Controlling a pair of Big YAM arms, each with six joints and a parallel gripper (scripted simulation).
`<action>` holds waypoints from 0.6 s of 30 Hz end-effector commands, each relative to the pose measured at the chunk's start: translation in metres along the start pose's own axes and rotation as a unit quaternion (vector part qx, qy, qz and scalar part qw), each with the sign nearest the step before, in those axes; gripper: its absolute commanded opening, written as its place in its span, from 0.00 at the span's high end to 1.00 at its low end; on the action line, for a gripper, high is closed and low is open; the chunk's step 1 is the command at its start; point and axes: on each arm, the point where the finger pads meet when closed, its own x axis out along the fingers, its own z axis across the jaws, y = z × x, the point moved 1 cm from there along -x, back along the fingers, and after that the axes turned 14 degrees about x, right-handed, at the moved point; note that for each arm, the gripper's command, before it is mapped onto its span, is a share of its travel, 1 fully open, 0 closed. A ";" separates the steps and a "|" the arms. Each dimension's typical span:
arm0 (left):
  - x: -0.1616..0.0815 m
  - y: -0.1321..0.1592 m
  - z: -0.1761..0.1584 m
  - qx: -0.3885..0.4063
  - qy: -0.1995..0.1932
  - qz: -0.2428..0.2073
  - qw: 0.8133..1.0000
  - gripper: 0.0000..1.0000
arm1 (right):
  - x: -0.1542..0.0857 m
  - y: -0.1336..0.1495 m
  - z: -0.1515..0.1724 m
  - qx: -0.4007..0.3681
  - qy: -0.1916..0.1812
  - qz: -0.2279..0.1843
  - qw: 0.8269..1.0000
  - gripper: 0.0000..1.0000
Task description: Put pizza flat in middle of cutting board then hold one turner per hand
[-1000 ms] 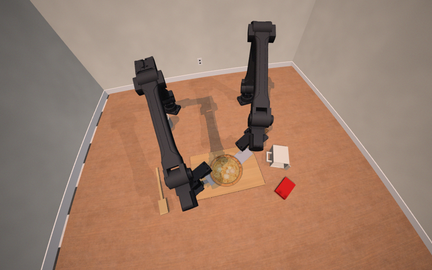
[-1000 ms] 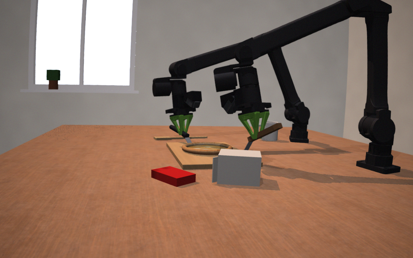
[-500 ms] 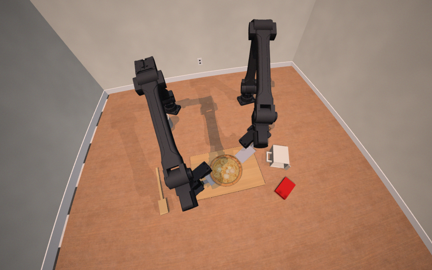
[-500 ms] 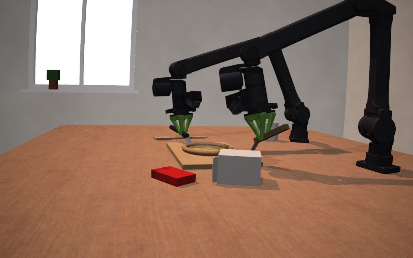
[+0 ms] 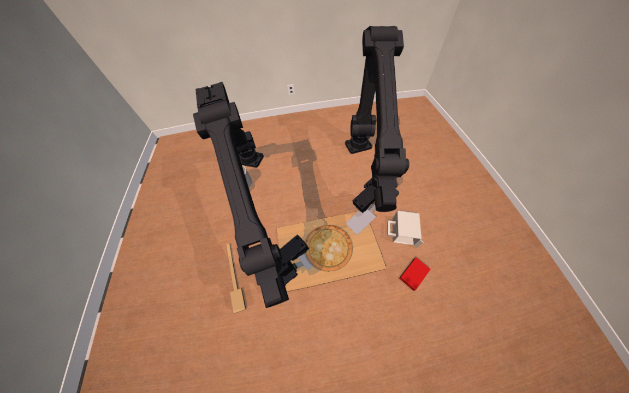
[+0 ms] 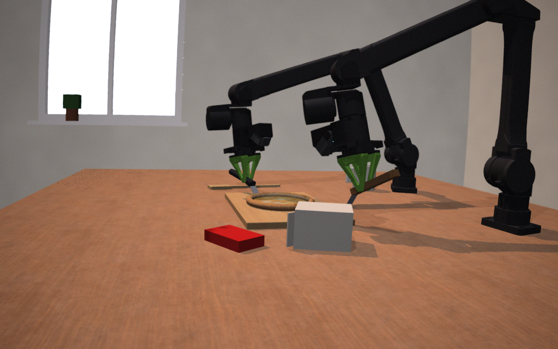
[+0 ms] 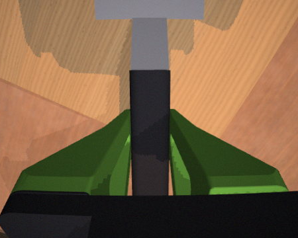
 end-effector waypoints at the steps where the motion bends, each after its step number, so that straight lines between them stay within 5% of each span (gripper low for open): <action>1: -0.009 0.009 0.003 -0.001 -0.017 -0.010 1.000 0.94 | -0.051 -0.015 -0.026 -0.019 0.060 0.000 0.998 0.94; 3: -0.024 -0.004 0.009 0.006 -0.033 -0.015 0.999 0.94 | -0.051 -0.015 -0.026 -0.019 0.061 0.000 0.998 0.94; 18: -0.026 -0.003 0.018 -0.001 -0.037 -0.018 0.999 0.94 | -0.047 -0.040 -0.005 -0.007 0.046 0.054 0.997 0.94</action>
